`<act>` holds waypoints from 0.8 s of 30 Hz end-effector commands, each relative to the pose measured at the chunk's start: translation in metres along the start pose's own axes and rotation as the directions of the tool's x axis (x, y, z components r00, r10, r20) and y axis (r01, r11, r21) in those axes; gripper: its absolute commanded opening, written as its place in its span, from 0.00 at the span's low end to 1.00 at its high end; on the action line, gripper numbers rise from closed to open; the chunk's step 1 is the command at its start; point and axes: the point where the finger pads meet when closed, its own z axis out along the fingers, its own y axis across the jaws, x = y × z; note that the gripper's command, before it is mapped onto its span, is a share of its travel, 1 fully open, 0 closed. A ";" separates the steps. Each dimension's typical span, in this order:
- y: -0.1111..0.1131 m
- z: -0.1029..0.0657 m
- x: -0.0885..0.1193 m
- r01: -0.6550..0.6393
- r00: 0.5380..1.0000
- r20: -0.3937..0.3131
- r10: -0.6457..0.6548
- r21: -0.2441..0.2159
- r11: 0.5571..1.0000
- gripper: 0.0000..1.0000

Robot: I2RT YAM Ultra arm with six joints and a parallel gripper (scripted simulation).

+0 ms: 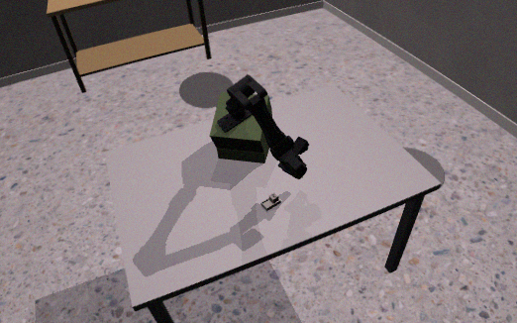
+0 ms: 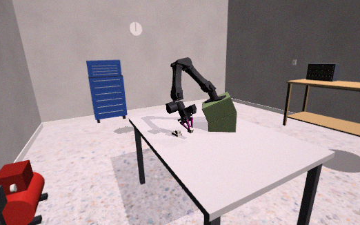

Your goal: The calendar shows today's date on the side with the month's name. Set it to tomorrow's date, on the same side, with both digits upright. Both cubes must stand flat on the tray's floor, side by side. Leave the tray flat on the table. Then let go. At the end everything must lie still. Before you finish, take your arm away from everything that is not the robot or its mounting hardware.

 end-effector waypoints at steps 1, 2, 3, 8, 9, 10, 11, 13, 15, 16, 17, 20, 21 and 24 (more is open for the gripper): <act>-0.002 -0.002 -0.008 0.017 0.996 0.082 -0.017 0.002 1.000 0.26; -0.002 -0.002 -0.007 0.018 0.994 0.110 -0.018 -0.001 1.000 0.26; -0.002 -0.001 -0.007 0.019 0.990 0.141 -0.019 -0.002 1.000 0.26; -0.002 -0.002 -0.006 0.018 0.973 0.232 -0.018 0.001 1.000 0.26; -0.002 -0.002 -0.006 0.017 0.967 0.254 -0.017 0.004 1.000 0.26; -0.002 -0.002 -0.006 0.015 0.963 0.270 -0.017 0.006 1.000 0.26; -0.002 -0.003 -0.005 0.015 0.960 0.280 -0.016 0.007 1.000 0.26; -0.003 -0.003 -0.005 0.014 0.959 0.285 -0.016 0.008 1.000 0.26; -0.003 -0.003 -0.005 0.014 0.959 0.285 -0.016 0.008 1.000 0.26; -0.003 -0.003 -0.005 0.014 0.959 0.285 -0.016 0.008 1.000 0.26; -0.003 -0.003 -0.005 0.014 0.959 0.285 -0.016 0.008 1.000 0.26; -0.003 -0.003 -0.005 0.014 0.959 0.285 -0.016 0.008 1.000 0.26; -0.003 -0.003 -0.005 0.014 0.959 0.285 -0.016 0.008 1.000 0.26; -0.003 -0.003 -0.005 0.014 0.959 0.285 -0.016 0.008 1.000 0.26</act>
